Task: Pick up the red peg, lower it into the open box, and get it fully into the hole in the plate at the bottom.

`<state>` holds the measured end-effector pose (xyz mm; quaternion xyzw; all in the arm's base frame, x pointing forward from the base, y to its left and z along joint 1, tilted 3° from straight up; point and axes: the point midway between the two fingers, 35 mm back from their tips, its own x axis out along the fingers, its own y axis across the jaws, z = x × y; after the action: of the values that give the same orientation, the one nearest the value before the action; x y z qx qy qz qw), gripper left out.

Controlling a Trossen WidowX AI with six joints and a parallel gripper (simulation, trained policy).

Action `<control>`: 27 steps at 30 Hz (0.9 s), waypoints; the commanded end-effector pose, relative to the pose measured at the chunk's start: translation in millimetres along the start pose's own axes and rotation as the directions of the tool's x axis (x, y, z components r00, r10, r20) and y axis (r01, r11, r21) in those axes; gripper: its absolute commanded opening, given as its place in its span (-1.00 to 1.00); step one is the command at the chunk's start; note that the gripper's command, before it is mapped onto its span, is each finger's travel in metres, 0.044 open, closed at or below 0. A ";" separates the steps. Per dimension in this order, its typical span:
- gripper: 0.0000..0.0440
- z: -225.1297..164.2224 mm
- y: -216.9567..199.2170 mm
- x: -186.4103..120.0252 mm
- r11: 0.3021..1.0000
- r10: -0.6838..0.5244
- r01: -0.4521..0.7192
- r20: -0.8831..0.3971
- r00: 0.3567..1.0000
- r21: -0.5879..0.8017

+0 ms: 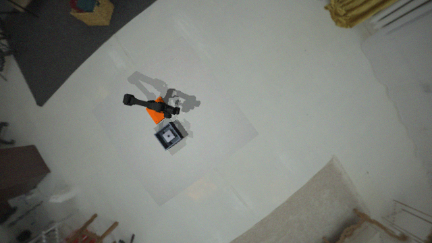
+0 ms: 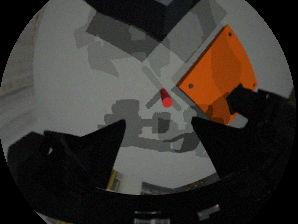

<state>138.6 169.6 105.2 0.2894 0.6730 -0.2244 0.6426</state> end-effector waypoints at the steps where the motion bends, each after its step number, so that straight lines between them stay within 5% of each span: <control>1: 1.00 6.6 -1.6 17.1 1.000 -0.026 0.026 0.025 0.999 -0.012; 12: 0.94 20.8 -5.3 65.0 0.997 -0.045 0.050 0.090 0.995 -0.057; 27: -0.75 27.9 -16.9 89.3 0.986 -0.152 0.158 0.108 0.982 -0.053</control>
<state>146.8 149.3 16.2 0.2137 0.6654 -0.2583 0.6670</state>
